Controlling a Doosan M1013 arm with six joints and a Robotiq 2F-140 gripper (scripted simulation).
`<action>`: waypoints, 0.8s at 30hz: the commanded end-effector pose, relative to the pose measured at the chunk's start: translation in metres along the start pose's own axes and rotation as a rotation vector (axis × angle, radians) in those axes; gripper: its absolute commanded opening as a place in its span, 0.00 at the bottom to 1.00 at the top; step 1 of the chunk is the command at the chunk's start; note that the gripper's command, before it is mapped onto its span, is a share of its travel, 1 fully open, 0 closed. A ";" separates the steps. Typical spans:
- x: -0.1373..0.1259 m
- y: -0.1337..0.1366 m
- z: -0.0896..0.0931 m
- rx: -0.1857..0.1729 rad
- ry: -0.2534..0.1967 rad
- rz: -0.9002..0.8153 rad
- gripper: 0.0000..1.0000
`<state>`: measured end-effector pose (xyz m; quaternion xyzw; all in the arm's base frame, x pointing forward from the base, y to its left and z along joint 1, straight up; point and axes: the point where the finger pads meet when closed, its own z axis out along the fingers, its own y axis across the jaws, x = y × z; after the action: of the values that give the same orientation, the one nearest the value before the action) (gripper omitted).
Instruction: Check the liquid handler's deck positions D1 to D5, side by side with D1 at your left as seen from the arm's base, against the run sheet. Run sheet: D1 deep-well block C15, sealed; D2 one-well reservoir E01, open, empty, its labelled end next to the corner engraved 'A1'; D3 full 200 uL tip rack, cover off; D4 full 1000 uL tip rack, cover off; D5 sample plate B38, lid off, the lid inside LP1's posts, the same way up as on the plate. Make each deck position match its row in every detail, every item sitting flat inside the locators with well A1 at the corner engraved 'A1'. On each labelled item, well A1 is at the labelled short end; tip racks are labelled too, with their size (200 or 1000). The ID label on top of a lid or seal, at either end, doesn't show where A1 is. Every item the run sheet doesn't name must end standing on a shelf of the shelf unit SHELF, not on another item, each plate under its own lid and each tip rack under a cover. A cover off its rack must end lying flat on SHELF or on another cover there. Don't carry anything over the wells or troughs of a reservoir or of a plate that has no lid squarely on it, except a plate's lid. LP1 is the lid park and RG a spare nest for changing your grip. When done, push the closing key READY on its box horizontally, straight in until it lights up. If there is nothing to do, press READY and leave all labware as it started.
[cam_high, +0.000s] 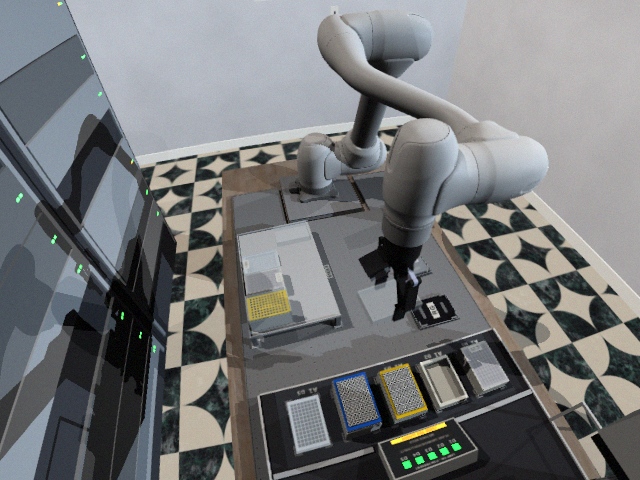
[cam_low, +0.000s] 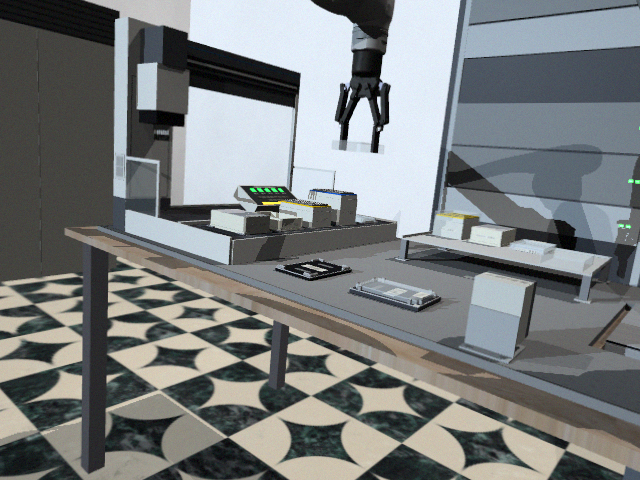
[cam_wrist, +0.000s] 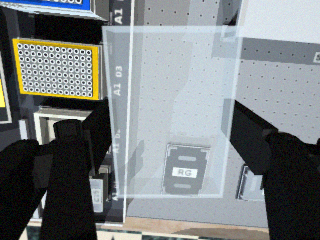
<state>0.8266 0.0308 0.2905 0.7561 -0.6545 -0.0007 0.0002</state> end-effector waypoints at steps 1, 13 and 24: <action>0.000 0.000 -0.001 0.001 0.001 0.078 0.10; 0.000 0.000 -0.001 0.001 0.001 0.078 0.10; 0.015 0.012 -0.001 0.001 0.001 0.078 0.10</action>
<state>0.8241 0.0147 0.2904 0.7299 -0.6836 -0.0005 0.0012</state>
